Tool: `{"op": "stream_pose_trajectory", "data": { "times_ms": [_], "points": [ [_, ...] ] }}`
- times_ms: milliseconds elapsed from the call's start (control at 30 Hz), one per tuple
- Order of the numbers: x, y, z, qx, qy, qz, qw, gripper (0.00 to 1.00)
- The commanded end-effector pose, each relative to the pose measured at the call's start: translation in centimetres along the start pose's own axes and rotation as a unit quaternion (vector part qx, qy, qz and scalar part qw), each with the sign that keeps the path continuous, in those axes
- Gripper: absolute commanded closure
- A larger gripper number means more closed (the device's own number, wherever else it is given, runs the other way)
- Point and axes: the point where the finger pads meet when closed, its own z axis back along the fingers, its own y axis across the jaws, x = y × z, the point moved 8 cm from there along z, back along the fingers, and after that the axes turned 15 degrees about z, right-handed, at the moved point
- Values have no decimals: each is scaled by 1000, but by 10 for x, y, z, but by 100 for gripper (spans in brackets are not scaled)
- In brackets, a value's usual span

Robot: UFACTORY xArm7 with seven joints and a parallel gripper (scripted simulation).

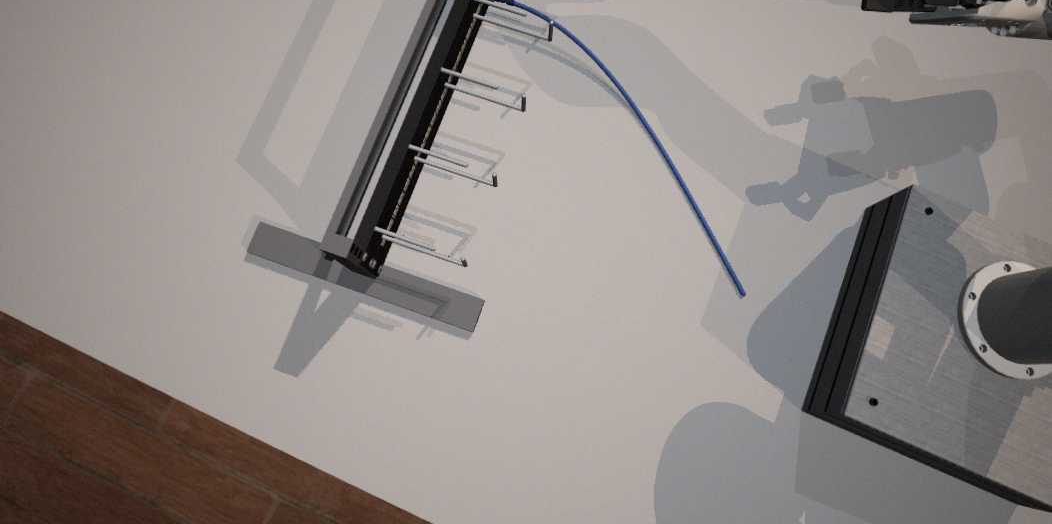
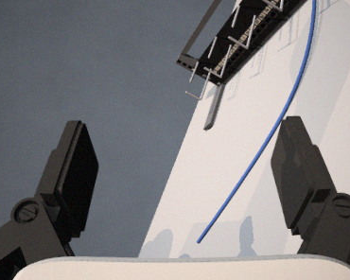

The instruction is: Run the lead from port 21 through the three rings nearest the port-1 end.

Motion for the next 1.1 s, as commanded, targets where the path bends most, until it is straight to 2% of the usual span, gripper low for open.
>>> {"op": "stream_pose_trajectory", "data": {
  "times_ms": [0, 700, 833, 967, 1033, 1067],
  "points": [
    [-1, 0, 0, 0, 0, 1, 1000, 0],
    [-2, -1, -3, -4, -7, -3, 1000, 0],
    [-3, -5, -16, -18, -35, -24, 999, 0],
    [-6, -14, -41, -43, -94, -63, 993, 0],
    [-6, -17, -49, -50, -116, -76, 989, 0],
    [-6, -17, -49, -50, -116, -76, 989, 0]
  ]
}}
